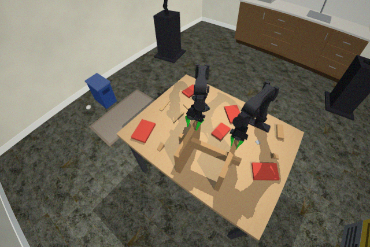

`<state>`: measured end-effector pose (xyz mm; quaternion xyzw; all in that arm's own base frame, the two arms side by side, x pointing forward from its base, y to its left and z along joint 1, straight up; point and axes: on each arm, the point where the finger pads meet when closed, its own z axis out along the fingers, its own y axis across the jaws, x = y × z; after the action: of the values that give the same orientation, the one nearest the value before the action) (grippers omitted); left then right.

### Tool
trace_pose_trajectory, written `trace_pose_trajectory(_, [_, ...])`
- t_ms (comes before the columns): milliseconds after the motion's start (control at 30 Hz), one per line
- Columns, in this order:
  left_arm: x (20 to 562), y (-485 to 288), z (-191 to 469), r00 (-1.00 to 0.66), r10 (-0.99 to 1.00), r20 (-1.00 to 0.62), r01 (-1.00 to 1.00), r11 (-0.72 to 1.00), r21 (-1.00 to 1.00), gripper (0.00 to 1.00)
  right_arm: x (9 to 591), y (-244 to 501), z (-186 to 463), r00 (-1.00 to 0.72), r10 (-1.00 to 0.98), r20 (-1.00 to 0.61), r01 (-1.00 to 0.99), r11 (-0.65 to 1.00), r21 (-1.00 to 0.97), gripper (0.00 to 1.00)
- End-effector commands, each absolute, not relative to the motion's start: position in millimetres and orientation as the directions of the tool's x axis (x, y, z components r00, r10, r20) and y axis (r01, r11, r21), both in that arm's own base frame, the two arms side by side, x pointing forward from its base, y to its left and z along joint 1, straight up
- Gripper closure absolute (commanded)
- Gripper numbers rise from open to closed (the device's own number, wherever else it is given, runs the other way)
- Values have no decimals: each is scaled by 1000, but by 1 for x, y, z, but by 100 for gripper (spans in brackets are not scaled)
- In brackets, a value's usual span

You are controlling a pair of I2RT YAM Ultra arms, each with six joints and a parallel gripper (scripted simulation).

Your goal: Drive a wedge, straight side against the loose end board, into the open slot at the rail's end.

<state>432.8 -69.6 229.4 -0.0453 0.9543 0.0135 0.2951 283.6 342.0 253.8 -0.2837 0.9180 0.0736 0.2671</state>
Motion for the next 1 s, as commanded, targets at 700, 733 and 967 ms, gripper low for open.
trace_pose_trajectory(700, [441, -71, 253, -778, -80, -623, -88, 996, -18, 100, 285, 347, 262, -655, -436, -617, -567, 824, 19, 42])
trace_pose_trajectory(733, [441, -71, 253, -778, -80, -623, -88, 996, -18, 100, 280, 347, 256, -653, -452, -608, -577, 817, 13, 42])
trace_pose_trajectory(967, [441, -71, 253, -778, -80, -623, -88, 996, -18, 100, 282, 347, 247, -655, -449, -608, -574, 819, 14, 42])
